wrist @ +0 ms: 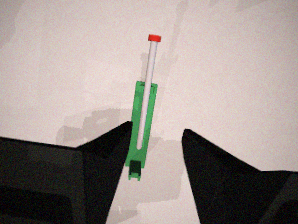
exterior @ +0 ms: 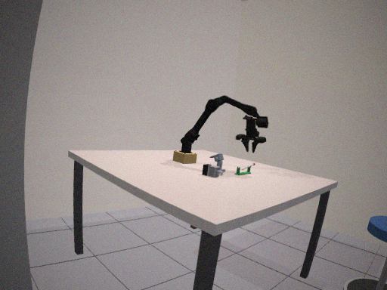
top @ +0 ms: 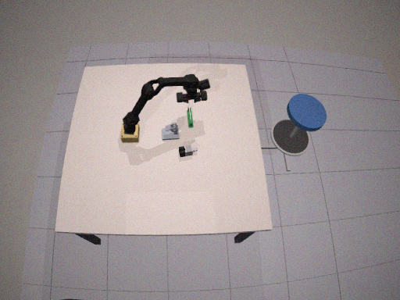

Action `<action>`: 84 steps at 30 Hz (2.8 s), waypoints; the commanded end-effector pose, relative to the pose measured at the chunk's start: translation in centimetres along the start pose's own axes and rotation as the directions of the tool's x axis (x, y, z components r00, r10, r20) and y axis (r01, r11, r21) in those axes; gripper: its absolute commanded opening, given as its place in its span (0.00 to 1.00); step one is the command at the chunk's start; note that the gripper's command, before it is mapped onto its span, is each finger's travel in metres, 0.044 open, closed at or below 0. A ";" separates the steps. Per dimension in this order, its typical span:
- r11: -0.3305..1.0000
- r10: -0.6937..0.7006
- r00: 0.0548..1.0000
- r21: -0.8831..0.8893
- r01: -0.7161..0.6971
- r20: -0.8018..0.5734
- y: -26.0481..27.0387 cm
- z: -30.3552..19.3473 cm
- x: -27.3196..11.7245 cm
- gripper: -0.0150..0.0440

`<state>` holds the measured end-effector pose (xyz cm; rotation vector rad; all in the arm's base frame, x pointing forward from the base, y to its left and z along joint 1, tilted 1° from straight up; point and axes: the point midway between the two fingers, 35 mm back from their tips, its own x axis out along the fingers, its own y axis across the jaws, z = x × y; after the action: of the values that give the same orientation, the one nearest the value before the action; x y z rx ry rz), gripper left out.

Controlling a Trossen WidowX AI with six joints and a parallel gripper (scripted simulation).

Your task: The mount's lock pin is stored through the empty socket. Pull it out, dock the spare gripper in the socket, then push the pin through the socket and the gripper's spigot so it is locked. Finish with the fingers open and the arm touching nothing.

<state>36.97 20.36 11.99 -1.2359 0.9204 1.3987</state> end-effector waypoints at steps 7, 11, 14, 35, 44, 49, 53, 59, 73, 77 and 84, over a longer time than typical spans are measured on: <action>1.000 0.026 1.000 -0.001 -0.026 -0.007 0.7 -1.1 5.4 0.56; 1.000 0.026 1.000 -0.001 -0.026 -0.007 0.6 -1.2 5.9 0.56; 1.000 0.026 1.000 -0.001 -0.026 -0.007 0.6 -1.3 6.4 0.56; 1.000 0.026 1.000 -0.001 -0.026 -0.008 0.7 -2.0 9.8 0.56; 1.000 0.026 1.000 -0.001 -0.026 -0.008 0.8 -2.2 11.2 0.56; 1.000 0.026 1.000 -0.001 -0.026 -0.008 0.9 -2.3 11.3 0.56; 1.000 0.026 1.000 -0.001 -0.026 -0.008 0.9 -2.3 11.3 0.47; 1.000 0.026 1.000 -0.001 -0.026 -0.008 0.9 -2.3 11.3 0.27; 1.000 0.027 1.000 0.003 -0.027 -0.007 0.9 -2.1 10.2 0.25; 0.999 0.032 0.999 0.005 -0.032 -0.008 1.0 -2.0 9.4 0.25; 0.999 0.034 0.999 0.006 -0.034 -0.008 1.1 -1.9 8.8 0.25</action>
<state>36.66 20.07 3.10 -1.2283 0.9530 1.4171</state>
